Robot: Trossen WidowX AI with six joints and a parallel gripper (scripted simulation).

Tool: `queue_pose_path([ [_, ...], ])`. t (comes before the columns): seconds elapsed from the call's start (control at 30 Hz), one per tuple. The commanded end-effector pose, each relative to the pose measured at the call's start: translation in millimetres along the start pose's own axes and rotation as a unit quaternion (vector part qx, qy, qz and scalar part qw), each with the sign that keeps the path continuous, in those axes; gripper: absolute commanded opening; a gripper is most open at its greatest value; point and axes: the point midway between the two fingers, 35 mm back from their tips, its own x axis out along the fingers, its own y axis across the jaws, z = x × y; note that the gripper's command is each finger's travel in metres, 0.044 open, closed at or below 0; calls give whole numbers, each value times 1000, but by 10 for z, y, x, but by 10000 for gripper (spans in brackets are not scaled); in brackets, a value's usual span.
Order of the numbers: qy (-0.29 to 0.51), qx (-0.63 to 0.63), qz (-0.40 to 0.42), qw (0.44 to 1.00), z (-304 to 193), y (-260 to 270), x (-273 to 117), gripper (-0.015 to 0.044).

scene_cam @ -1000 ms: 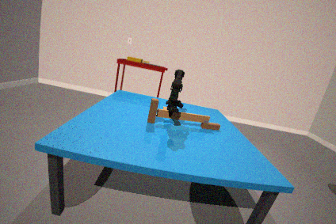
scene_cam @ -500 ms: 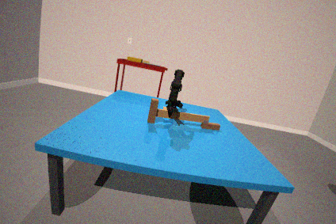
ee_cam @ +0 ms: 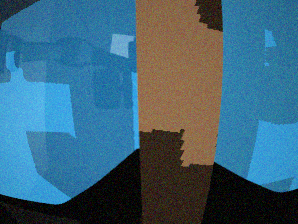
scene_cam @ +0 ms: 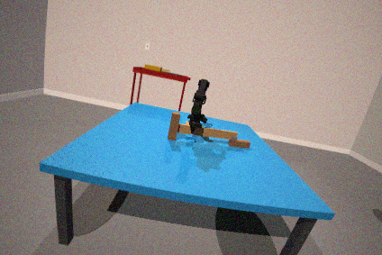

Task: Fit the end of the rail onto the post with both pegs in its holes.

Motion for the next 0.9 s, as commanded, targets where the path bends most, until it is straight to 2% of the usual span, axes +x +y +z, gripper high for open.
queue_pose_path([
  [0.0,0,0,0,1000,-1,0,0,79],
  [0.47,0,0,0,1000,-1,0,0,440],
  [0.7,0,0,0,1000,16,-1,-17,440],
  [0.87,1,0,-1,1000,304,1,-298,440],
])
